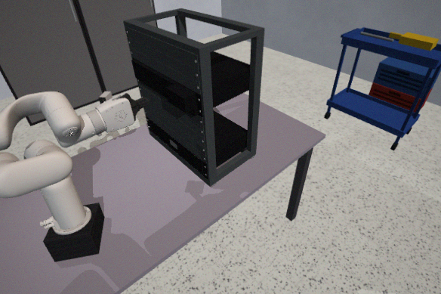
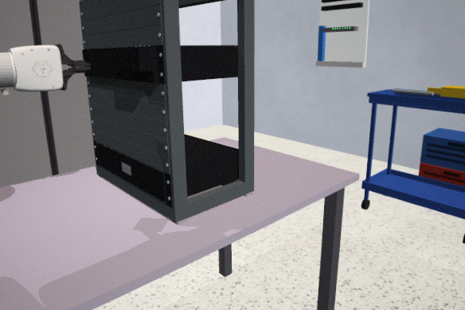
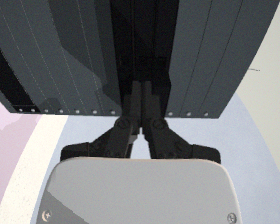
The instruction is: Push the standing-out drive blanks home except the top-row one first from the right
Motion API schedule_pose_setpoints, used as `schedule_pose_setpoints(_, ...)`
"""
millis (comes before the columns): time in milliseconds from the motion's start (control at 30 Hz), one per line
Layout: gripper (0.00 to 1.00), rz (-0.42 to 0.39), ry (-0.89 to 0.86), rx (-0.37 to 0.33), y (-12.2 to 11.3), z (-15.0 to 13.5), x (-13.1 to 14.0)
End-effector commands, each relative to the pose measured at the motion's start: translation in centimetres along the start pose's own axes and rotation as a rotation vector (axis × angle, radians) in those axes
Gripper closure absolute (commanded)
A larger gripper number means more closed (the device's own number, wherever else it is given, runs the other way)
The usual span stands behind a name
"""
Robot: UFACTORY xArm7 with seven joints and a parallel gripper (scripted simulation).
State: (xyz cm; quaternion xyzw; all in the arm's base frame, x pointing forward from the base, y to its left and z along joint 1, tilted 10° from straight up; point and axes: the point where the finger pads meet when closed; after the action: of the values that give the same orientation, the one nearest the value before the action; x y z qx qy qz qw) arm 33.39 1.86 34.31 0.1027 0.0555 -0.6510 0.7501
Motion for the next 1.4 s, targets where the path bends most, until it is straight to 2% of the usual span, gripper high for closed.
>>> schedule_pose_setpoints(0, 1.0, 0.002, 0.0, 0.004, -0.1, 0.4, 4.9)
schedule_pose_setpoints(100, 1.0, 0.002, 0.0, 0.004, -0.2, 0.5, 6.3)
schedule_pose_setpoints(1367, 1.0, 0.002, 0.0, 0.004, -0.2, 0.5, 6.3)
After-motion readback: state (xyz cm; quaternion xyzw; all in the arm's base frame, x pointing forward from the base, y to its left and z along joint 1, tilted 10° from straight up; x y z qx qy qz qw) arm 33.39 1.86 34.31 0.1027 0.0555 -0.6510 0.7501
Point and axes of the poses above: the point where the finger pads meet when closed, its own y axis out along the fingers, its own z axis across the jaws, x = y × z, and after that the axes turned 4 degrees about y, right-handed
